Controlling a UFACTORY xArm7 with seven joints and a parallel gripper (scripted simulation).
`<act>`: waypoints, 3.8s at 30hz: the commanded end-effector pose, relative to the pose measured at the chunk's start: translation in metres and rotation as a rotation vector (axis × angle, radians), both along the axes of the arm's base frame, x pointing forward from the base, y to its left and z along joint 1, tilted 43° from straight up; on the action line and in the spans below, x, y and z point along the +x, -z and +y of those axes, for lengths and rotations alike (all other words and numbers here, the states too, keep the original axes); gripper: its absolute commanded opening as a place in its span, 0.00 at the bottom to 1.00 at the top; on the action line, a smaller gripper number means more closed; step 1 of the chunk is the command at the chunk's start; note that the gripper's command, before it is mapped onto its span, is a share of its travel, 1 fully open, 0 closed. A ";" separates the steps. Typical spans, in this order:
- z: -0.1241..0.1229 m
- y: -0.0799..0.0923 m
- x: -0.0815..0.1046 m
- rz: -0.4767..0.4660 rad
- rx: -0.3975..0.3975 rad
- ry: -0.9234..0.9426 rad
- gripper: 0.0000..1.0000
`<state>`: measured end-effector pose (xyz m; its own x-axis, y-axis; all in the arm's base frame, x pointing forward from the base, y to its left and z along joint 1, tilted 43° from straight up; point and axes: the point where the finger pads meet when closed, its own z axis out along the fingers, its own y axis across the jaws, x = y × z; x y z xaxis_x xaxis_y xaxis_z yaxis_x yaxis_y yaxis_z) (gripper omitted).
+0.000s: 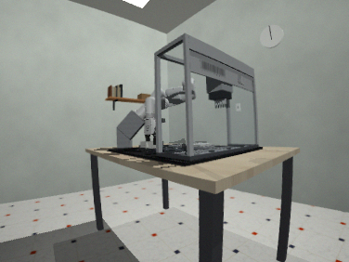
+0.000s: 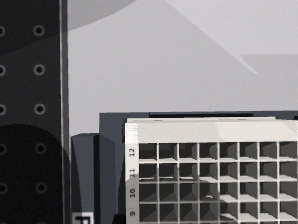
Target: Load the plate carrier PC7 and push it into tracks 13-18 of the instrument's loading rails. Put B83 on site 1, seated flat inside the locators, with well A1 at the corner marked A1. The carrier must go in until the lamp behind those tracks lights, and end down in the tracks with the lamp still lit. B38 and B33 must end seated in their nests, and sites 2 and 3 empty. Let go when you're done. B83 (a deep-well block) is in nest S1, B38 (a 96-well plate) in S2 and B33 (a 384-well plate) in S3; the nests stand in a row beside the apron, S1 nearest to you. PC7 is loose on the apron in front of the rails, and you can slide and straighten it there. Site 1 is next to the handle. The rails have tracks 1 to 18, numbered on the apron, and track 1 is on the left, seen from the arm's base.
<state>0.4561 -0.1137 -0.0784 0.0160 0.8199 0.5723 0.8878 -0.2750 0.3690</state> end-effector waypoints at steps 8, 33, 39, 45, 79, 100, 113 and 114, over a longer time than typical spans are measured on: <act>-0.003 -0.001 0.000 -0.001 -0.003 0.004 1.00; -0.004 -0.003 -0.001 -0.001 -0.003 0.004 1.00; -0.009 -0.011 -0.006 -0.001 -0.003 0.004 1.00; -0.013 -0.016 -0.009 -0.001 -0.003 0.004 1.00; -0.037 -0.052 -0.032 -0.002 -0.003 0.004 1.00; -0.053 -0.075 -0.047 -0.002 -0.003 0.004 1.00; -0.062 -0.089 -0.055 -0.002 -0.003 0.004 1.00; -0.063 -0.090 -0.056 -0.002 -0.003 0.004 1.00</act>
